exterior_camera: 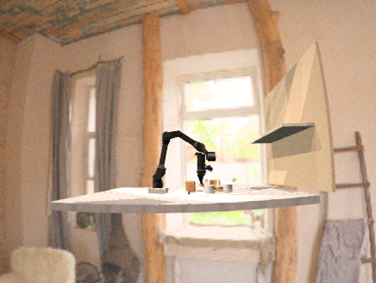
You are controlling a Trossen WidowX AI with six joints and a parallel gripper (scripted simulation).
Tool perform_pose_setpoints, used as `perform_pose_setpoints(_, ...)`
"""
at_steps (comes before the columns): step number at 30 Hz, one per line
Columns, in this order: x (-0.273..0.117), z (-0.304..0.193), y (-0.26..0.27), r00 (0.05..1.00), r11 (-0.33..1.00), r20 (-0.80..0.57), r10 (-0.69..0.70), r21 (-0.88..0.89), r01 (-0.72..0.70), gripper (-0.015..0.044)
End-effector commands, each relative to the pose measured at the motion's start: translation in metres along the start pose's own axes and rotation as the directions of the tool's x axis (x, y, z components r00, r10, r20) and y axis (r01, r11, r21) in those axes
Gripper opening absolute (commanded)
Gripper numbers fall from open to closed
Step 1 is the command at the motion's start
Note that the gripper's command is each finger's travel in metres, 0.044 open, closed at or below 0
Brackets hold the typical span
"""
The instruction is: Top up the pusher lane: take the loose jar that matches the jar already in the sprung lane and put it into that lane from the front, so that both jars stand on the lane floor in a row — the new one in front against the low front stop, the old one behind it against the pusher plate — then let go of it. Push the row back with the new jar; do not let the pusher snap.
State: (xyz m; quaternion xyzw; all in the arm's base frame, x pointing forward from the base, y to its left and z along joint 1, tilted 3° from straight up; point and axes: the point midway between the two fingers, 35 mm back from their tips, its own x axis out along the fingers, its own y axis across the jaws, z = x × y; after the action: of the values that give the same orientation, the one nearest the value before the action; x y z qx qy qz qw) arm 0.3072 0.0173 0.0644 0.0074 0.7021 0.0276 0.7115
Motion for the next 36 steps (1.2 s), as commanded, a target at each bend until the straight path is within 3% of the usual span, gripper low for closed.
perform_pose_setpoints(1, -0.002, 0.008, 0.001, 1.000, 1.000, 0.023, 0.003, 0.002, -0.003, 0.0000)
perform_pose_setpoints(36, -0.003, 0.024, 0.001, 1.000, 1.000, 0.024, 0.003, 0.002, -0.003, 0.0000)
